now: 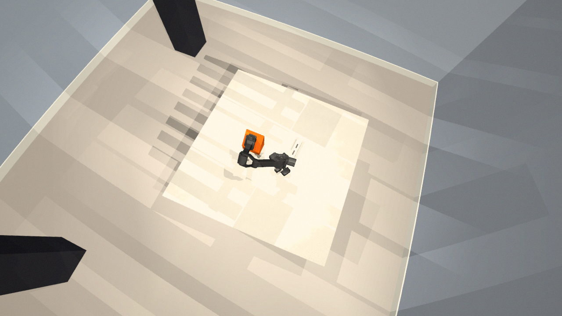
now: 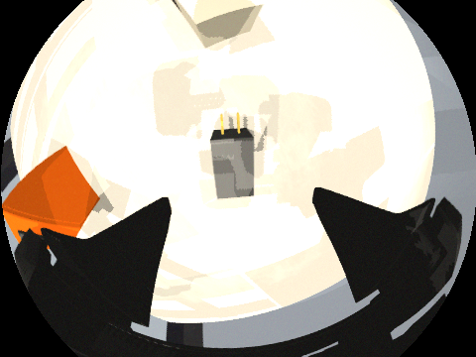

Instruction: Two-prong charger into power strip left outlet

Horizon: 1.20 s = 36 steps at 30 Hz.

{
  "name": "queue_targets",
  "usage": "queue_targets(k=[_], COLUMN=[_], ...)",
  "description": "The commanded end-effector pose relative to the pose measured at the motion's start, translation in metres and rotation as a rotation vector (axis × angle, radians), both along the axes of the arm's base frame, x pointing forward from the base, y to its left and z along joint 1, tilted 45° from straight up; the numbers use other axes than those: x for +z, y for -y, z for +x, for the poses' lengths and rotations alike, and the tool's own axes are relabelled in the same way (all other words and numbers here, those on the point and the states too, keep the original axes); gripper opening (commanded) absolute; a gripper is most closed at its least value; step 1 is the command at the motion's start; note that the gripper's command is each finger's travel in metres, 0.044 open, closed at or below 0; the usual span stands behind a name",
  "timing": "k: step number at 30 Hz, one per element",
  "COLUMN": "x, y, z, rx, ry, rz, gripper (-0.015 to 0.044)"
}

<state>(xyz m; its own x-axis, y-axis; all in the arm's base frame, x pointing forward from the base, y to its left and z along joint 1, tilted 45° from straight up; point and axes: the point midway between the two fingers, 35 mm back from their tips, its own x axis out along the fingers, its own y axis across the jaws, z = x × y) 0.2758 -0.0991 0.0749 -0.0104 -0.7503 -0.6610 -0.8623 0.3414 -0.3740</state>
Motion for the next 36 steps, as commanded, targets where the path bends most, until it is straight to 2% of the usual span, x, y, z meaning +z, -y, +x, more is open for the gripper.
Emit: queue_targets(k=[1, 36], x=[-0.003, -0.041], y=[0.0, 0.036], z=[-0.002, -0.001], rx=[0.004, 0.004], ry=[-0.02, -0.02], rz=[0.006, 0.005], gripper=[0.044, 0.044])
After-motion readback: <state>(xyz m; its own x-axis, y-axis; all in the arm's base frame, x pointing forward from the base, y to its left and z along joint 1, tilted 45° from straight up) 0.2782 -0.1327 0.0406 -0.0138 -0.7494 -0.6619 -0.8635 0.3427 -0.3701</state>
